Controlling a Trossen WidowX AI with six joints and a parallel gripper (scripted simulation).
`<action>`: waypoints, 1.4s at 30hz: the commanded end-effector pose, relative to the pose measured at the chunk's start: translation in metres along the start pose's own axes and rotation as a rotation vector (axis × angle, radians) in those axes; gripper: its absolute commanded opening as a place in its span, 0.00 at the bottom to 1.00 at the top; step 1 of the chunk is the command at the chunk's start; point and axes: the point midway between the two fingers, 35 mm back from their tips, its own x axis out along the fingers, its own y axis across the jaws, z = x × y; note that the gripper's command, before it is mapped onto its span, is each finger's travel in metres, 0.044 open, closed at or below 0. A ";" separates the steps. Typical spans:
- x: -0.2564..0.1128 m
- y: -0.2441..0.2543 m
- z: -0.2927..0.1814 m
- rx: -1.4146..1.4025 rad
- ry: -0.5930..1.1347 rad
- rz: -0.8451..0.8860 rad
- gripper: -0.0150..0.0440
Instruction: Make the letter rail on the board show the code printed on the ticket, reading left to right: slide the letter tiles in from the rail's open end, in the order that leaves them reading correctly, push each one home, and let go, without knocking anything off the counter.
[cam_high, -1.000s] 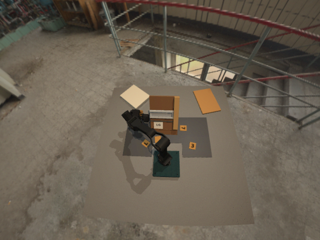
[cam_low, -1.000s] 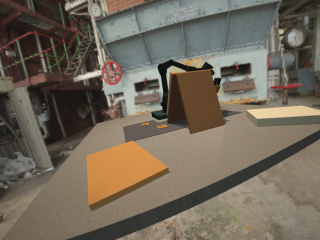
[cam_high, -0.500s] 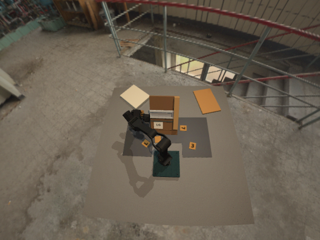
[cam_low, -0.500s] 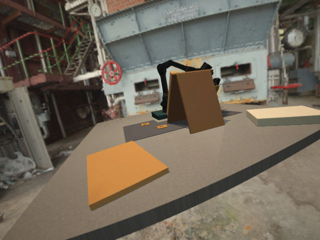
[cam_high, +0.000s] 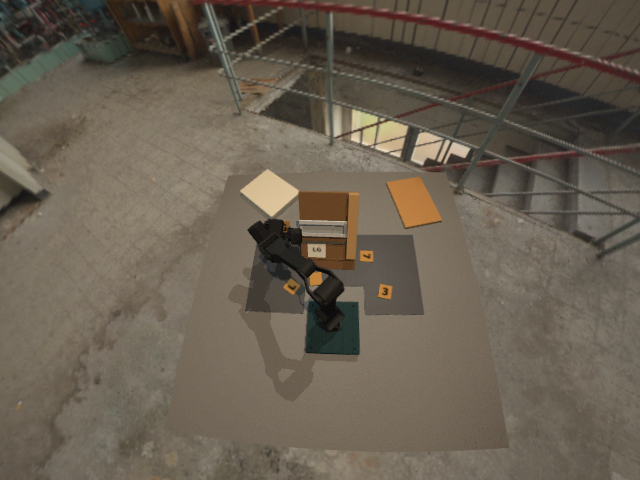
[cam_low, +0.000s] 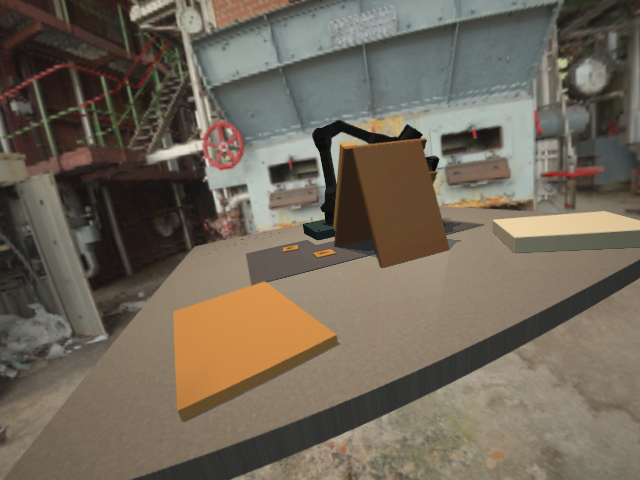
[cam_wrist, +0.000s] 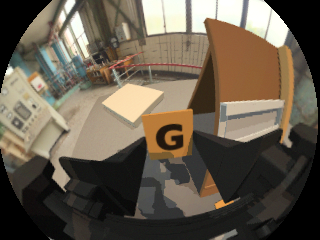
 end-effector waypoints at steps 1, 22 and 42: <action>0.000 -0.003 -0.001 -0.004 0.002 0.002 0.25; 0.000 -0.013 -0.001 -0.005 0.002 0.001 0.25; 0.000 -0.023 -0.001 -0.006 0.002 0.001 0.25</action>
